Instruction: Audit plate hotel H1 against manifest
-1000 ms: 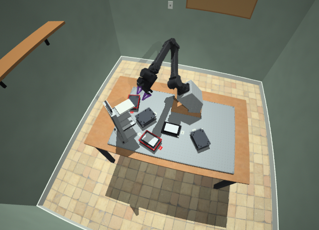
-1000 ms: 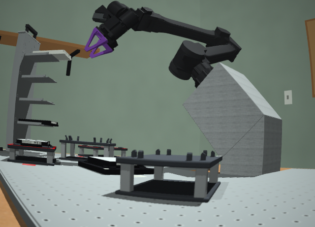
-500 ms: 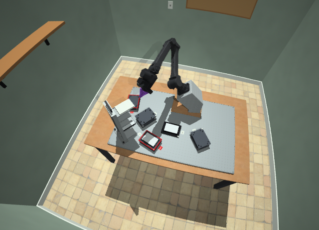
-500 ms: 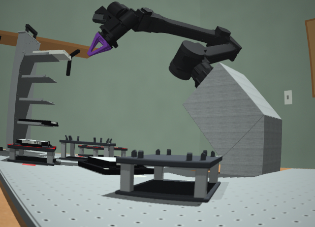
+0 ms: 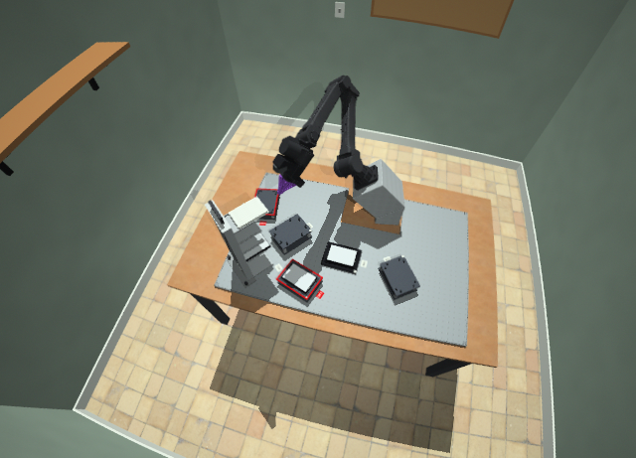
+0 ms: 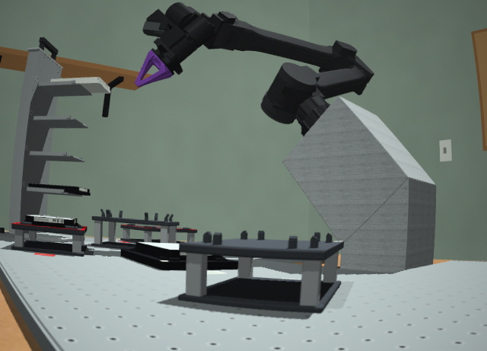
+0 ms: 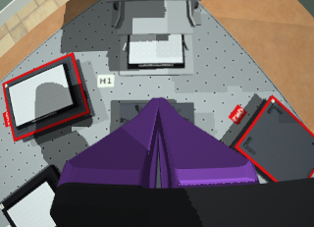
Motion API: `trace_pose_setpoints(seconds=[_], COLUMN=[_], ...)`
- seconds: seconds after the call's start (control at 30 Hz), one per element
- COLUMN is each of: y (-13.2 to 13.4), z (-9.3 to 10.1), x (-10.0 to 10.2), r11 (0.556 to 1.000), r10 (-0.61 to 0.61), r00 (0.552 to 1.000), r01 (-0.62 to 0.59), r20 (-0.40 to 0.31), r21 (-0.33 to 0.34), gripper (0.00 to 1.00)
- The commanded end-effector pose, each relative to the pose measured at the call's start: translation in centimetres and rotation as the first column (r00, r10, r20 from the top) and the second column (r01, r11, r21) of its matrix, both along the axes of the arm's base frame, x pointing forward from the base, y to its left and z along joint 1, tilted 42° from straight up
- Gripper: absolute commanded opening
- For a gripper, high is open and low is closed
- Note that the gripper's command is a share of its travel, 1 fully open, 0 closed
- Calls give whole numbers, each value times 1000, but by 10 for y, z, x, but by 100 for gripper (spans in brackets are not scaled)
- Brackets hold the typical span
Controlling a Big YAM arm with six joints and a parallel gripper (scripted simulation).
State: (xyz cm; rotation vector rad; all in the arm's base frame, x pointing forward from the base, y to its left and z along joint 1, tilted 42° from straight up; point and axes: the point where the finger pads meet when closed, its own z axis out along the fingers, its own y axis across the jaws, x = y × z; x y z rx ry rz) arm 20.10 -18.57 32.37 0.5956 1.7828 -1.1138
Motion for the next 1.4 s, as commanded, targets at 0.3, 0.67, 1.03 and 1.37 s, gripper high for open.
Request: trace_pose_setpoints(seconds=[0.3, 0.67, 1.03, 1.37], y=[0, 0, -4, -8], z=[-1, -1, 1, 35], x=[1, 1, 5, 8], r11=[1000, 1000, 1000, 1000], r10=[6, 6, 2, -2], r00=[1000, 1000, 1000, 999], r01=[-6, -6, -2, 3], r20=[-5, -5, -4, 48], r21=[-8, -8, -8, -25], gripper=[0, 0, 0, 0])
